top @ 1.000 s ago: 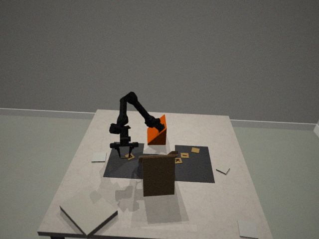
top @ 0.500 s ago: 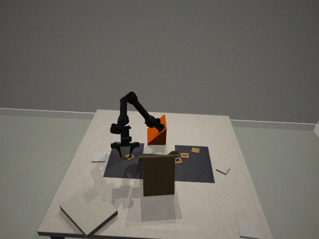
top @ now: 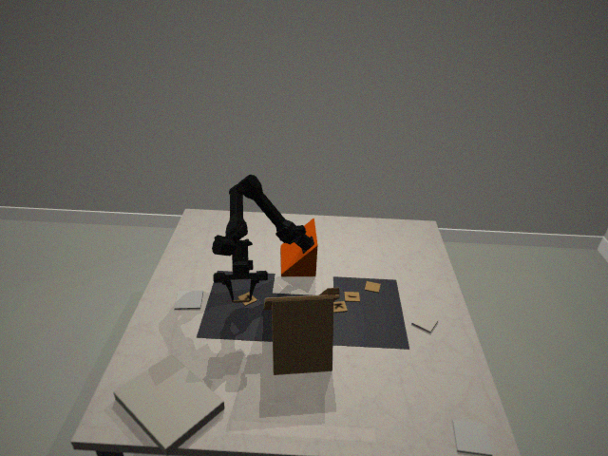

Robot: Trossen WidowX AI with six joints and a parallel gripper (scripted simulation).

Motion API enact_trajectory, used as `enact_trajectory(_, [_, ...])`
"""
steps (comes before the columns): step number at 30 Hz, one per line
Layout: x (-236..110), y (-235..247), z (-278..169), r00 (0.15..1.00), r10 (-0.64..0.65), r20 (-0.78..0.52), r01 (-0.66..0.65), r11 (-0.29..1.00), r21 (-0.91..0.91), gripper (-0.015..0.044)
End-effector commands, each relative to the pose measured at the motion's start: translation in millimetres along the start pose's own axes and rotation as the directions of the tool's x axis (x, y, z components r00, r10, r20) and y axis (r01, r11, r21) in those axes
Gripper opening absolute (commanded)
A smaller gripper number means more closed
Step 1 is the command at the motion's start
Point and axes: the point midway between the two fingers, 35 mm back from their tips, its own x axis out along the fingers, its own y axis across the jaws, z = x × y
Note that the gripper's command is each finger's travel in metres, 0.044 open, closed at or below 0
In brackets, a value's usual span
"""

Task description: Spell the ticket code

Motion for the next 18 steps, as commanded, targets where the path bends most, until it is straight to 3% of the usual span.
enact_trajectory(1, [-0.8, 1.6, -0.2, 1.0, -0.003, 0.0, 0.003, 1.0, 0.006, 0.0])
enact_trajectory(18, [-0.3, 10.2, -0.2, 1.0, -0.003, 0.0, 0.003, 1.0, 0.006, 0.0])
